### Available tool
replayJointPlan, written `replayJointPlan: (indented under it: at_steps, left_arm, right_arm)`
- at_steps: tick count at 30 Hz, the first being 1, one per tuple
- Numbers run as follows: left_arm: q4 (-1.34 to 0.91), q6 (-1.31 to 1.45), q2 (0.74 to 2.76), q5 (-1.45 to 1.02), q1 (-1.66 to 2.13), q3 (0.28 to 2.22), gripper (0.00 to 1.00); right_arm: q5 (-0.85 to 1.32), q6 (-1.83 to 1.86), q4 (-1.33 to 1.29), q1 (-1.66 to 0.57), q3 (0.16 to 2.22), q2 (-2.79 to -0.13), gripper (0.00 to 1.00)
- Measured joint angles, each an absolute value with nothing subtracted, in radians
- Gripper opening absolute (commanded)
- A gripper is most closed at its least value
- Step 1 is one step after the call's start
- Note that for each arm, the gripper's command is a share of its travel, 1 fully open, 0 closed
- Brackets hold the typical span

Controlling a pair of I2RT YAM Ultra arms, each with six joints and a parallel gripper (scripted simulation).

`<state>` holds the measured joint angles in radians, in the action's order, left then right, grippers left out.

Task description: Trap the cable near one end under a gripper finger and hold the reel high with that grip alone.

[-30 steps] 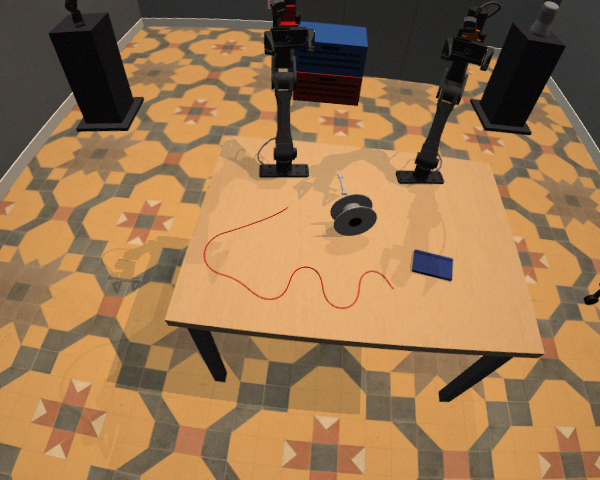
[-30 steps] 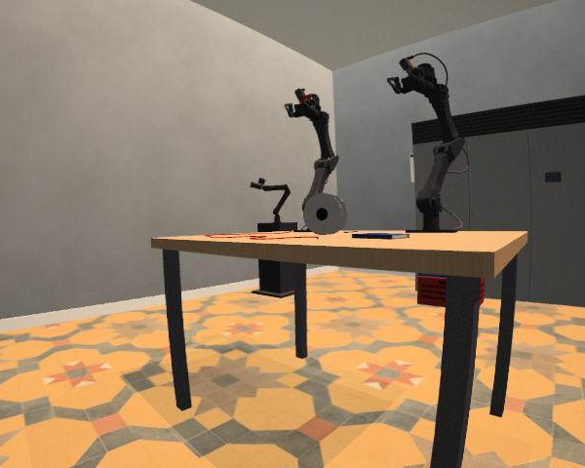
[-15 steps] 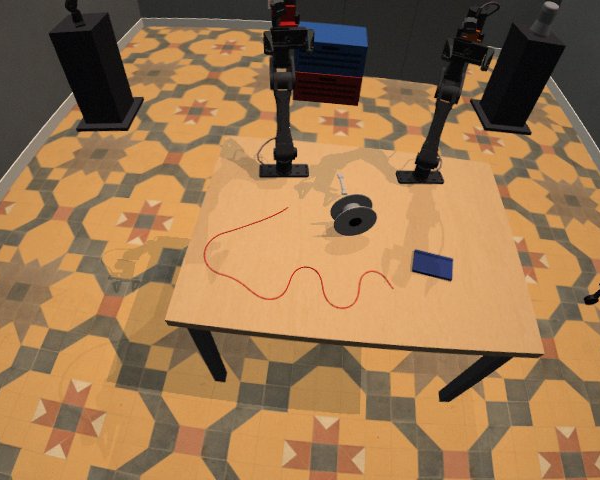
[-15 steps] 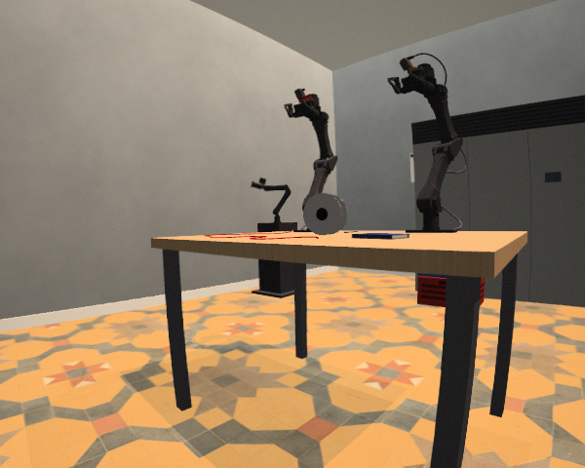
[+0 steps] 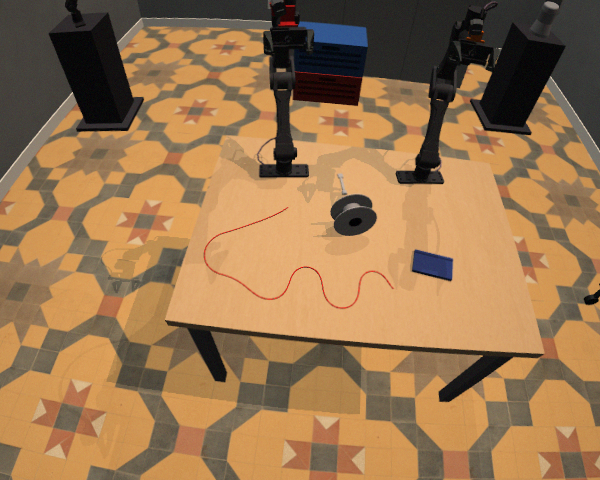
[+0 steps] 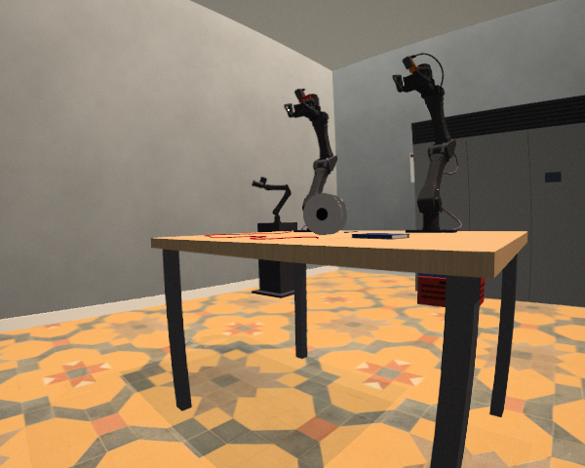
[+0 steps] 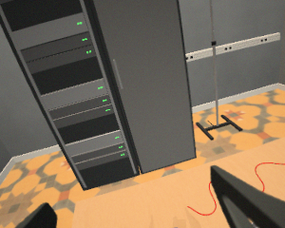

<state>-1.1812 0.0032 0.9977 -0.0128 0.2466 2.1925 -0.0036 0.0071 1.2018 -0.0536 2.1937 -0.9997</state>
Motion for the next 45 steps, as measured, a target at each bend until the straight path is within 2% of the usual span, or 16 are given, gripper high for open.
replayJointPlan:
  at_steps: [45]
  left_arm:
    - [-1.181, 0.003, 0.998, -0.003, -0.933, 2.193, 1.0]
  right_arm:
    - [-0.002, 0.006, 1.202, -0.016, 2.194, -1.0, 1.0]
